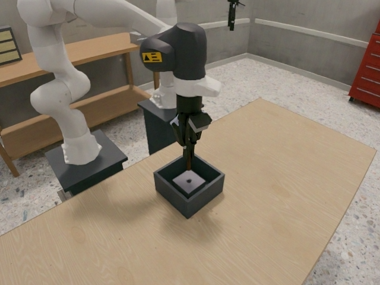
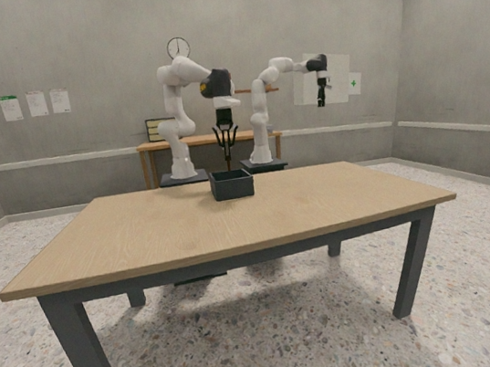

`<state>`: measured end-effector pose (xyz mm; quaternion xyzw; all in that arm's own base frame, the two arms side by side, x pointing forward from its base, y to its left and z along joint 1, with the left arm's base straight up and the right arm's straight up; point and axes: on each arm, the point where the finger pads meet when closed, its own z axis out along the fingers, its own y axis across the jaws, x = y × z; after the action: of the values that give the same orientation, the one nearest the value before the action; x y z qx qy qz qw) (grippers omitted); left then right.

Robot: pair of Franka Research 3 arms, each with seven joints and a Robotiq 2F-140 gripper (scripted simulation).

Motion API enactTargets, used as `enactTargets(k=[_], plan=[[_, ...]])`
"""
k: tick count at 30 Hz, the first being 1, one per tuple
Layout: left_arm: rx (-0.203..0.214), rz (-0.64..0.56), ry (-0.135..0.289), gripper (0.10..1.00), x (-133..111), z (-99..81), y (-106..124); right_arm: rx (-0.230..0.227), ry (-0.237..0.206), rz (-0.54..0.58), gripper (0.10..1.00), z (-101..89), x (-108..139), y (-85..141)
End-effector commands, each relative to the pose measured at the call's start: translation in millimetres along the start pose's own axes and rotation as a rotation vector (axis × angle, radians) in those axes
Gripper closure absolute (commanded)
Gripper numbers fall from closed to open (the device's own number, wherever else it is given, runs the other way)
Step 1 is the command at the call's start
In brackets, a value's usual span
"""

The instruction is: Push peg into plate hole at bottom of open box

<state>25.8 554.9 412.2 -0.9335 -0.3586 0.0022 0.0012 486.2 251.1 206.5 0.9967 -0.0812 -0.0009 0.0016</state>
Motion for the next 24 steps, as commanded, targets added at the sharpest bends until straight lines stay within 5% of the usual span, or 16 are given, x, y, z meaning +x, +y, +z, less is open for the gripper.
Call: enactTargets(k=[1,24], plan=[[-0.004,-0.005,0.003,0.098,-0.5,-0.8,0.8,0.004,0.001,-0.002,0.999,-0.2,0.8,0.1],[-0.004,-0.005,0.003,0.098,-0.5,-0.8,0.8,0.003,0.002,-0.002,0.999,-0.3,2.9,-0.4]])
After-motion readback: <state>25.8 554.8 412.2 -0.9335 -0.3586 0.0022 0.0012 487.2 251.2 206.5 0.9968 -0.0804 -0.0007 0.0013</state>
